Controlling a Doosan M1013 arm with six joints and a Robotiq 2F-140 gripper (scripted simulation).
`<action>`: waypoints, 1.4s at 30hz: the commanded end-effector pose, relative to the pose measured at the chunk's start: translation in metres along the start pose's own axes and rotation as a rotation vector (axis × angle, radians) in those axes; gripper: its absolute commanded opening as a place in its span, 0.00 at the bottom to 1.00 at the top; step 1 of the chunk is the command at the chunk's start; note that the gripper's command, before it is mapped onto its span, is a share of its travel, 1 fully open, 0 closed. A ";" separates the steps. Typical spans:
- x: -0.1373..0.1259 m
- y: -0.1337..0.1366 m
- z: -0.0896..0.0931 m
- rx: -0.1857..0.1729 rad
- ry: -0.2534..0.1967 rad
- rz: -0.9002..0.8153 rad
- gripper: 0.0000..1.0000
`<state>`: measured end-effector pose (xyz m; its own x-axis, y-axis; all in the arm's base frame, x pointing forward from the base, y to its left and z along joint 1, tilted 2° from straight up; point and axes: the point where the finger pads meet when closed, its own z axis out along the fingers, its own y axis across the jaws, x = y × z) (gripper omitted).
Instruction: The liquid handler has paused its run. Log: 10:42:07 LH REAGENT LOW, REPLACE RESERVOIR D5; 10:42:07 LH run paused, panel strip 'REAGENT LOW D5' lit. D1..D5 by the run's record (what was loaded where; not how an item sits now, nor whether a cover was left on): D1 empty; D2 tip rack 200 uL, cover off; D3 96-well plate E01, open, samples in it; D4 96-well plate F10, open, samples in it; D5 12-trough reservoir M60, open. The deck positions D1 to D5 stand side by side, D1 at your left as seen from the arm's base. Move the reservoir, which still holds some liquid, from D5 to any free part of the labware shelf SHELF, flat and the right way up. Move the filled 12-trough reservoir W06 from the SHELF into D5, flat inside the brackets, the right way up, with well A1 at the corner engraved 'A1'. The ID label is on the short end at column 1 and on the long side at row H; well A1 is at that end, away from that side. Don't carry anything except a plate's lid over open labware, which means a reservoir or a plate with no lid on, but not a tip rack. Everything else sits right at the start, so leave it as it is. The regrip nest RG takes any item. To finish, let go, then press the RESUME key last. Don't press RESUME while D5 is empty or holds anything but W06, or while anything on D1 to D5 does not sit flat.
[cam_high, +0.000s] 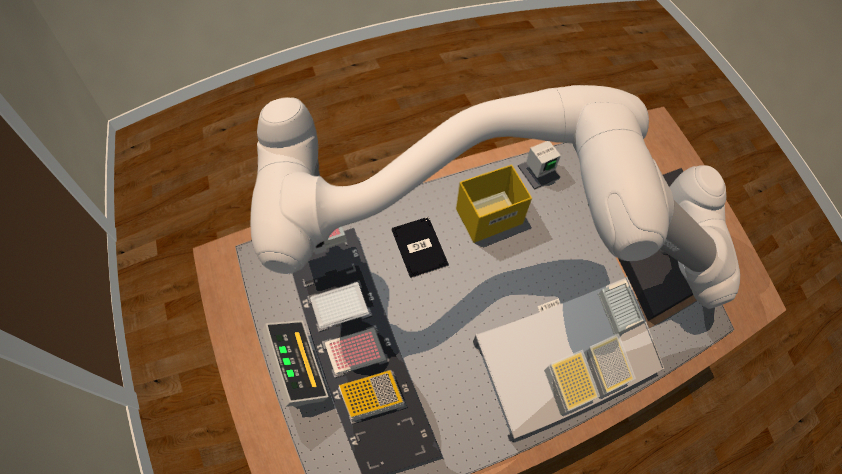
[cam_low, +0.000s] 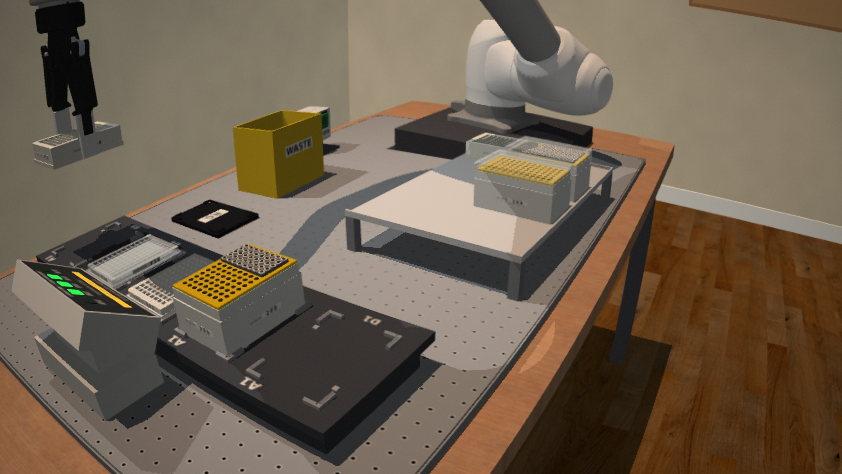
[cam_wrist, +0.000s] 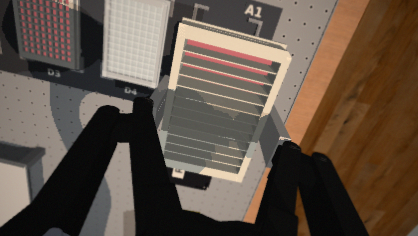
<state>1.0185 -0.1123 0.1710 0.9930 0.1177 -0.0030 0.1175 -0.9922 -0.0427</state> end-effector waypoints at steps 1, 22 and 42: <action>0.000 0.000 -0.004 0.000 0.000 0.000 0.00; 0.000 0.000 -0.032 0.000 0.000 0.000 0.00; 0.000 0.000 -0.055 0.000 0.000 0.000 0.00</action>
<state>1.0190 -0.1146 0.2263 0.9930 0.1178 -0.0028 0.1175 -0.9922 -0.0426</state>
